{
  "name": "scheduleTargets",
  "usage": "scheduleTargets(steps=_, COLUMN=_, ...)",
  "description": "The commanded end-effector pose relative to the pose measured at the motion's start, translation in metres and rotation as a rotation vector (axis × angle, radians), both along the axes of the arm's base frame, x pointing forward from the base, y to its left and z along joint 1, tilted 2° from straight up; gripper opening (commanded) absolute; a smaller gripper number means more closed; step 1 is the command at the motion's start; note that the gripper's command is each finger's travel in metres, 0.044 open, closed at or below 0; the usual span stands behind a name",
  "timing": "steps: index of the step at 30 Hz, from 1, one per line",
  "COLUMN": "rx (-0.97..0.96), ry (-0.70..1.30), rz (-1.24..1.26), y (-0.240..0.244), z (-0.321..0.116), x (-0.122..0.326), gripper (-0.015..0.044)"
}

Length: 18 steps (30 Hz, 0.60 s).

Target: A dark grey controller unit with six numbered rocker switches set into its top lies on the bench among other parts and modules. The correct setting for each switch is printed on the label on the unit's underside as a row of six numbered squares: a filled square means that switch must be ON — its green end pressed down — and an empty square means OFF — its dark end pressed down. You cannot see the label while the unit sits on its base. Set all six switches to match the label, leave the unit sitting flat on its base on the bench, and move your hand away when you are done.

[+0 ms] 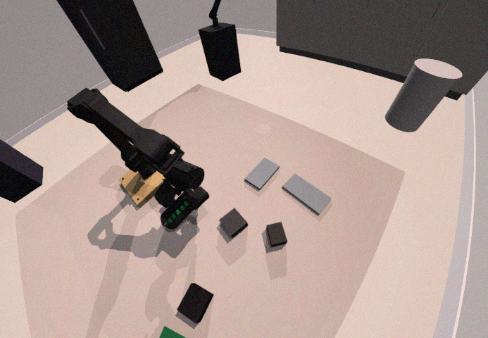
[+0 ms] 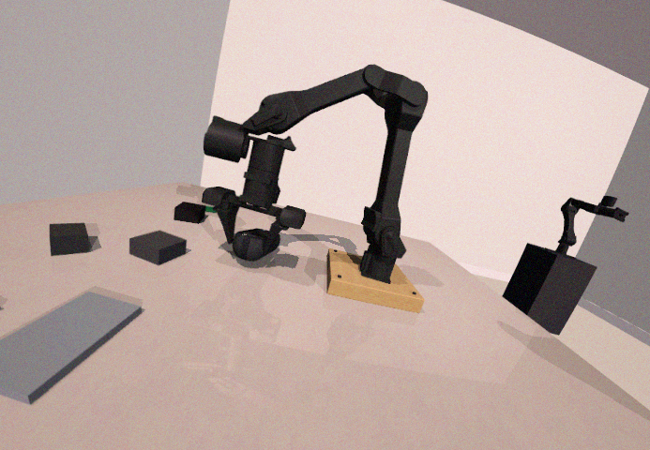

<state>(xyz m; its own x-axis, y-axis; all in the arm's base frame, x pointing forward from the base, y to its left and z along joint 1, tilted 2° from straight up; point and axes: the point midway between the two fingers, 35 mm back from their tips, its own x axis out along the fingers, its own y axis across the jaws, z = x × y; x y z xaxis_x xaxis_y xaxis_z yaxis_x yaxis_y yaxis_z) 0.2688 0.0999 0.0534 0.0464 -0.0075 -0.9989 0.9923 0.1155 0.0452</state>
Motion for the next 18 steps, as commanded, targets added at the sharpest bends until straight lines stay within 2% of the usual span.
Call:
scheduleTargets(steps=1, rx=-0.018, ry=0.02, rz=-0.013, y=-0.004, z=-0.008, x=-0.003, gripper=0.0338)
scheduleTargets(steps=18, rx=-0.018, ry=0.02, rz=-0.013, y=-0.004, z=-0.02, x=-0.003, gripper=0.0338)
